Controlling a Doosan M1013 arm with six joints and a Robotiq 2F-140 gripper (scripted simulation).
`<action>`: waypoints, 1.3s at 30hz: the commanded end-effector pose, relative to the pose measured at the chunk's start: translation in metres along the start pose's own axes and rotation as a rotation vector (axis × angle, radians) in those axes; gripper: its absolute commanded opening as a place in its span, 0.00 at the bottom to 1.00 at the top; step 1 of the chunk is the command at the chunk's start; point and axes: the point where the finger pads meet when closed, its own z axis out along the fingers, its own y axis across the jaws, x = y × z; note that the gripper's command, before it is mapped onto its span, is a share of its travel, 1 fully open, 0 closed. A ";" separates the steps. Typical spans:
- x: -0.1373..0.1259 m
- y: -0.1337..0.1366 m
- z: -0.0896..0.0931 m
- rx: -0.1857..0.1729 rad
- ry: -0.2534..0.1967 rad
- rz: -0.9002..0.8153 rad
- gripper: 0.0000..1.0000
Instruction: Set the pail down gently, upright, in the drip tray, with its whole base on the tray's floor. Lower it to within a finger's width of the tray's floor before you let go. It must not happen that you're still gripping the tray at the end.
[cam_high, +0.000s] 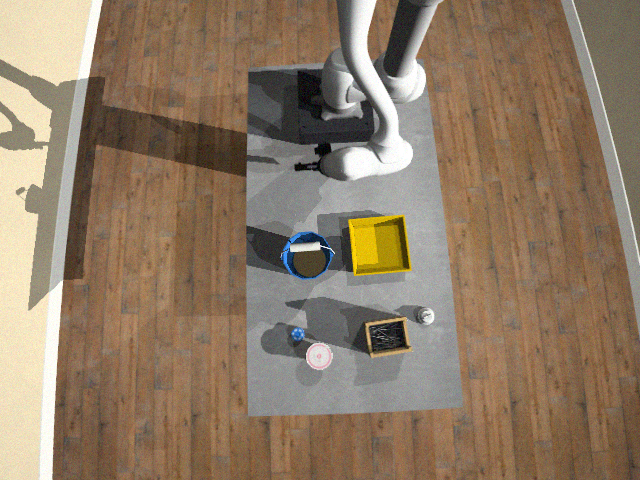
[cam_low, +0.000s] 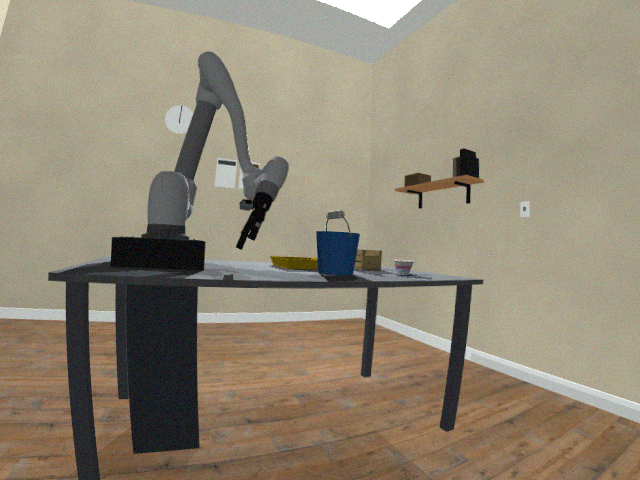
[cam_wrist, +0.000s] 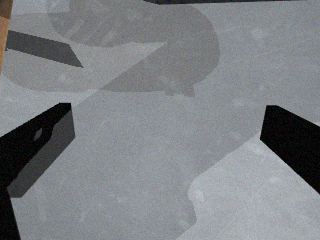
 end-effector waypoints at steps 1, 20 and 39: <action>0.000 0.000 0.000 0.000 -0.001 0.000 1.00; 0.000 -0.001 -0.002 0.004 -0.002 0.007 1.00; 0.001 -0.049 -0.127 0.193 -0.144 0.360 1.00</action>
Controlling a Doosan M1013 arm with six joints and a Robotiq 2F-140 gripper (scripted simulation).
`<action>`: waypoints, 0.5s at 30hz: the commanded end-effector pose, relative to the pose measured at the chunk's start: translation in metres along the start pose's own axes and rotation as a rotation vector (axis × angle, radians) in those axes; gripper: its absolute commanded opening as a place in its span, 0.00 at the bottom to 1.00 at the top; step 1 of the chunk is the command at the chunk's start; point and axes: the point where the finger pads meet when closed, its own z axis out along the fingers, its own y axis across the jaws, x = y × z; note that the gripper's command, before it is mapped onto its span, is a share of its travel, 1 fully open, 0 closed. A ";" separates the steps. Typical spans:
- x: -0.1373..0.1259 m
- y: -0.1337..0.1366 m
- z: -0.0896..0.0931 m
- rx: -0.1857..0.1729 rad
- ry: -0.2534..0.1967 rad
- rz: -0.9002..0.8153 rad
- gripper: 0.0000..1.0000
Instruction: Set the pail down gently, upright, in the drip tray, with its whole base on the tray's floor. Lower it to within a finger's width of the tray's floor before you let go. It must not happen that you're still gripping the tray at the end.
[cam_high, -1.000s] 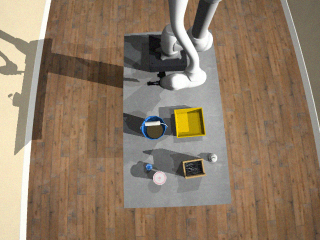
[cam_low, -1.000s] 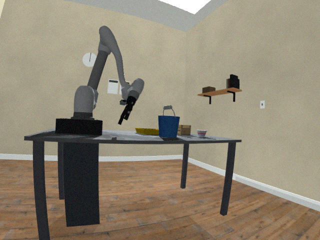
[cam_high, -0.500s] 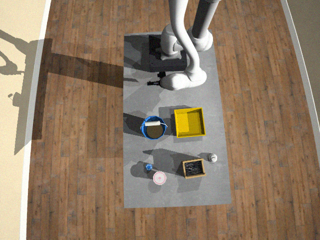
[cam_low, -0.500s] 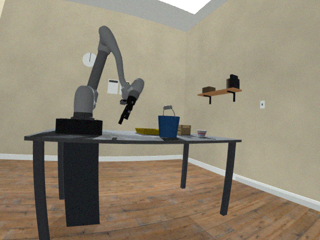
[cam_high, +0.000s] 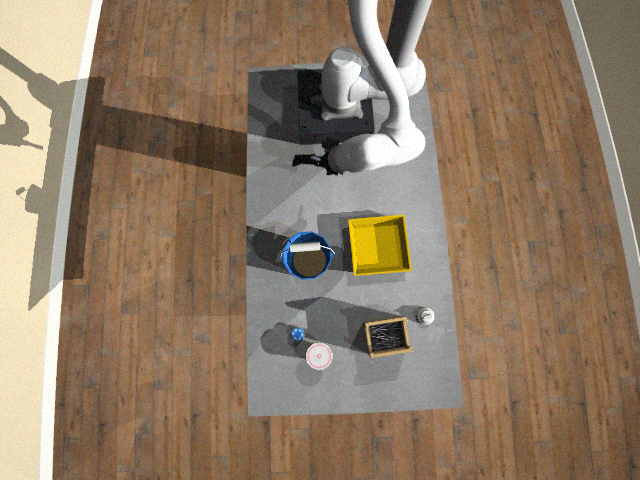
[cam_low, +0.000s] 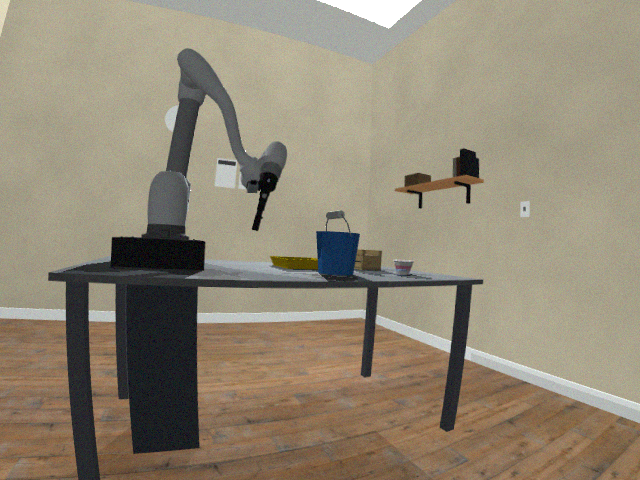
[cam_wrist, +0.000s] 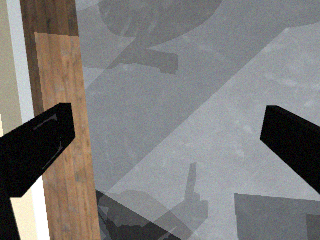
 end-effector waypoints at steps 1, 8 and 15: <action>-0.004 -0.019 -0.038 0.053 -0.050 0.106 1.00; -0.013 -0.040 -0.091 0.069 -0.114 0.314 1.00; -0.065 -0.028 -0.106 -0.076 -0.062 0.539 1.00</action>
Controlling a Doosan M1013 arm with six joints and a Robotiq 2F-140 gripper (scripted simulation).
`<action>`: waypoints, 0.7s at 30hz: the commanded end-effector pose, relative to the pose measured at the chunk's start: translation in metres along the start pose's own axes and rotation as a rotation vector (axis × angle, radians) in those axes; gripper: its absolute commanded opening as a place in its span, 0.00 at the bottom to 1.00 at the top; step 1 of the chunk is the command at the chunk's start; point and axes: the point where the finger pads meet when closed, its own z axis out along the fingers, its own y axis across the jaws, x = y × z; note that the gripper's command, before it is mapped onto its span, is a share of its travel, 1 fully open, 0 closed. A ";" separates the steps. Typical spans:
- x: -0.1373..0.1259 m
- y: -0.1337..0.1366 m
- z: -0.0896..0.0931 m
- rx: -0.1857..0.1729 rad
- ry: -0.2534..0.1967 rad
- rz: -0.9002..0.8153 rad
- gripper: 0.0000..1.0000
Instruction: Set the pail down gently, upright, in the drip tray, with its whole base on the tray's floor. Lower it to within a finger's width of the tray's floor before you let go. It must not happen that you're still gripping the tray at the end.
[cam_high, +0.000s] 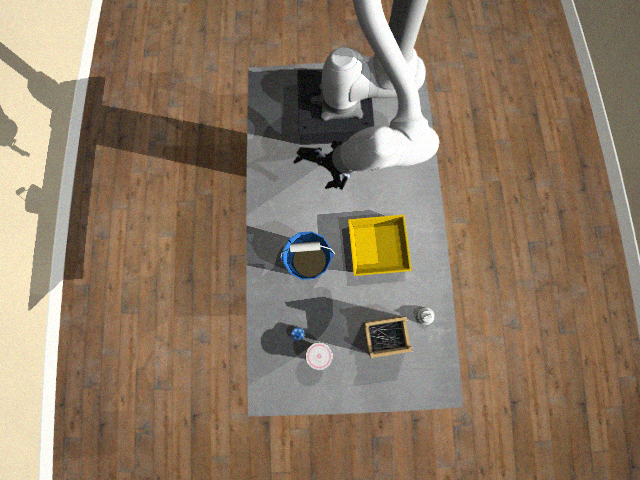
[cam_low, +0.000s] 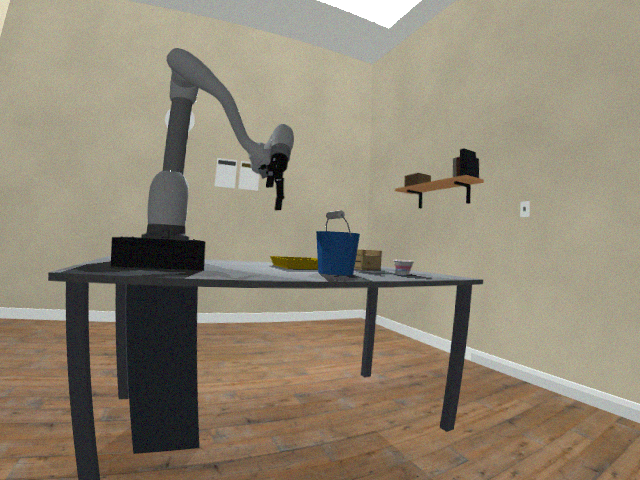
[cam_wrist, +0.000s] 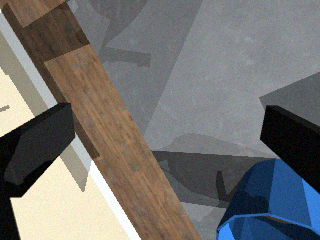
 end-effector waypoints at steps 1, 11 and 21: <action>-0.029 0.020 -0.008 -0.068 0.045 0.147 1.00; -0.108 0.057 -0.029 -0.228 0.164 0.490 1.00; -0.194 0.078 -0.047 -0.367 0.279 0.795 1.00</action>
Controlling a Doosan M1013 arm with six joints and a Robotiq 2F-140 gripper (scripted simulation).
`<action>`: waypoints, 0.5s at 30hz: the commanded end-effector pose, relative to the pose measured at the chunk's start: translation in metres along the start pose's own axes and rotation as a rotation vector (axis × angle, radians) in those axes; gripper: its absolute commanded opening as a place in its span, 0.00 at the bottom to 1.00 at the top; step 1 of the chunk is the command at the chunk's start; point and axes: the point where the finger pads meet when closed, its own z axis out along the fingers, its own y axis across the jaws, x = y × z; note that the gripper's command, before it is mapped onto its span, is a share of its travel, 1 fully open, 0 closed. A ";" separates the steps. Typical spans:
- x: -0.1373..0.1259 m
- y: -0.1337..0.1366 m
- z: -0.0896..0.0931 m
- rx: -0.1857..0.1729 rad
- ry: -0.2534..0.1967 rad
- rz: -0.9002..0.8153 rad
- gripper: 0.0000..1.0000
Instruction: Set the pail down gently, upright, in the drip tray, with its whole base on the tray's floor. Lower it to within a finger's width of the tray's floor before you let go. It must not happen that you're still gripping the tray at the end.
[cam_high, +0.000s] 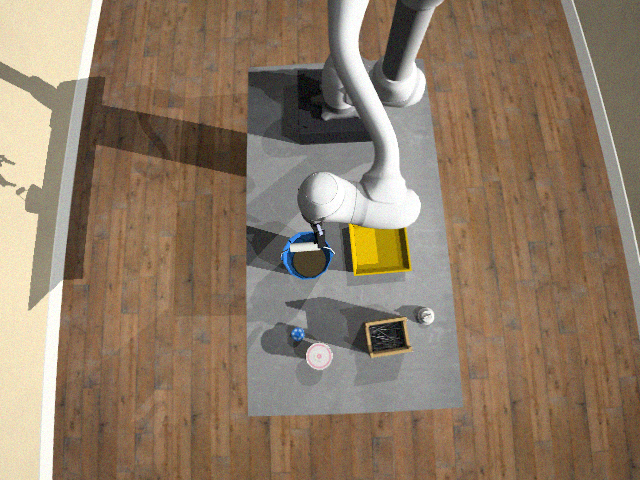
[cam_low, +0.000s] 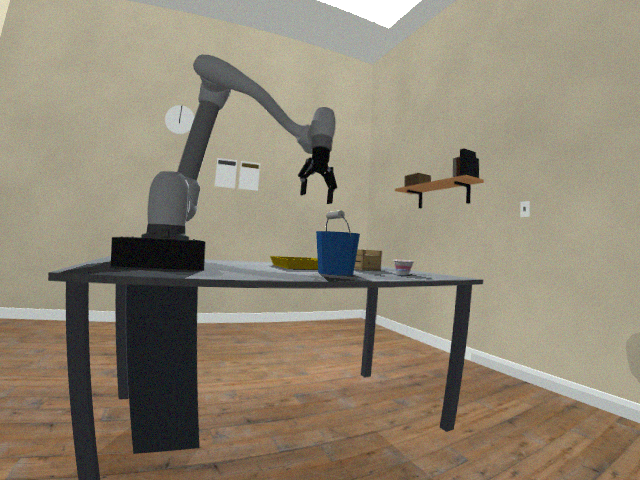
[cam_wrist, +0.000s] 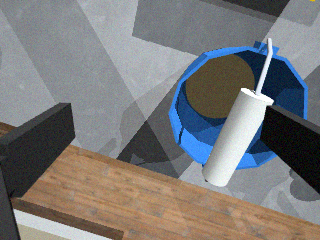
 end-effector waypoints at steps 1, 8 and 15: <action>-0.023 0.035 -0.006 -0.058 0.057 0.141 1.00; -0.048 0.065 -0.015 -0.111 0.109 0.269 1.00; -0.047 0.065 -0.013 -0.108 0.111 0.269 1.00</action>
